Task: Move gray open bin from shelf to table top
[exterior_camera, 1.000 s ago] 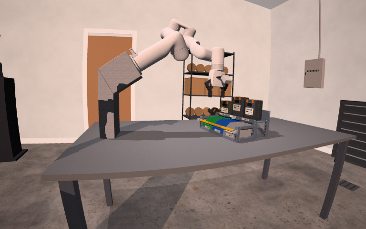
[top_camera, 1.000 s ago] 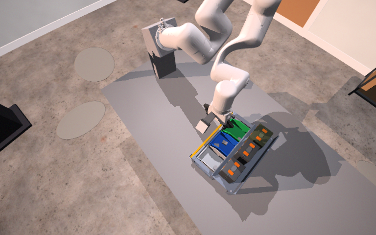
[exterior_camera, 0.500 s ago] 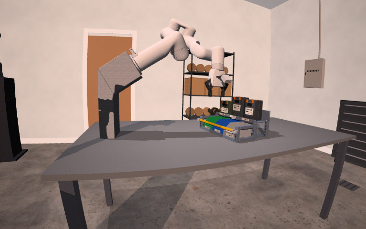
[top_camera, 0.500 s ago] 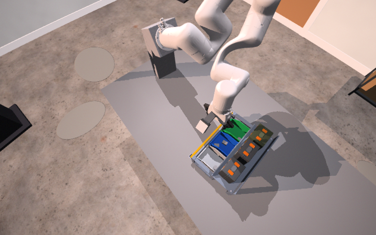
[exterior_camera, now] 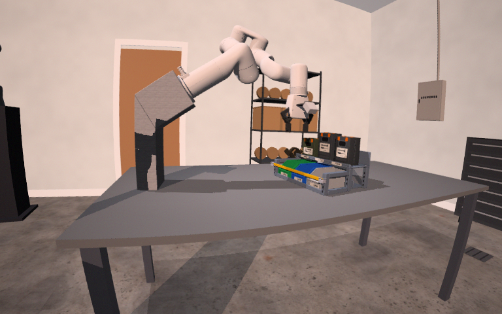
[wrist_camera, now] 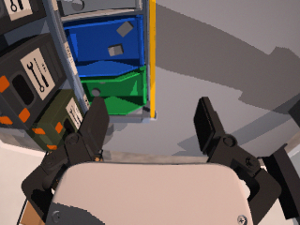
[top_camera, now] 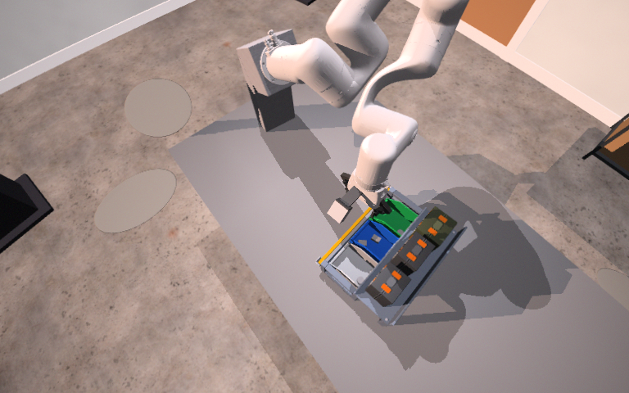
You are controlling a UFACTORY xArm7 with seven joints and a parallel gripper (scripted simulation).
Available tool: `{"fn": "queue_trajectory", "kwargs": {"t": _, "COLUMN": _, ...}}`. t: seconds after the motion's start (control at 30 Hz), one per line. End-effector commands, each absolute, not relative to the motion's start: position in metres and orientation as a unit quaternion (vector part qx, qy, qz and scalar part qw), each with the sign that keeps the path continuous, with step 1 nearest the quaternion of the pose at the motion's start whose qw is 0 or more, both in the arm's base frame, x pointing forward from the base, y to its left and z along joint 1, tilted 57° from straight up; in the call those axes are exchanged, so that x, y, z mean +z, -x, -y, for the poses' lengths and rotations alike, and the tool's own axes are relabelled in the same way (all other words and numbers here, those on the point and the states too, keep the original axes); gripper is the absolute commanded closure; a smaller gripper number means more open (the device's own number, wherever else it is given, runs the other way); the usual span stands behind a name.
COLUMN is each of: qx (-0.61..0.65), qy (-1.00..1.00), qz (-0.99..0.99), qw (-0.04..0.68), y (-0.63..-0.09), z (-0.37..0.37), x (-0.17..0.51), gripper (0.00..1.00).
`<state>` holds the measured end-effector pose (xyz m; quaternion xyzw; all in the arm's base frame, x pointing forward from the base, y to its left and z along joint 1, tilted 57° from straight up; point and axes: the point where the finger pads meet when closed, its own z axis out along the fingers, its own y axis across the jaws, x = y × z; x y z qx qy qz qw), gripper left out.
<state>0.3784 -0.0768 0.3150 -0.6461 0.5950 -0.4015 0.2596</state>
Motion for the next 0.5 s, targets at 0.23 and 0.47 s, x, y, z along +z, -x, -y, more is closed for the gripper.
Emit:
{"fn": "queue_trajectory", "kwargs": {"t": 0.23, "qx": -0.402, "qy": 0.646, "qz": -0.595, "qw": 0.260, "y": -0.406, "z": 0.081, "x": 0.298, "gripper": 0.00}}
{"fn": "queue_trajectory", "kwargs": {"t": 0.47, "qx": -0.402, "qy": 0.646, "qz": -0.595, "qw": 0.260, "y": -0.424, "z": 0.085, "x": 0.286, "gripper": 0.00}}
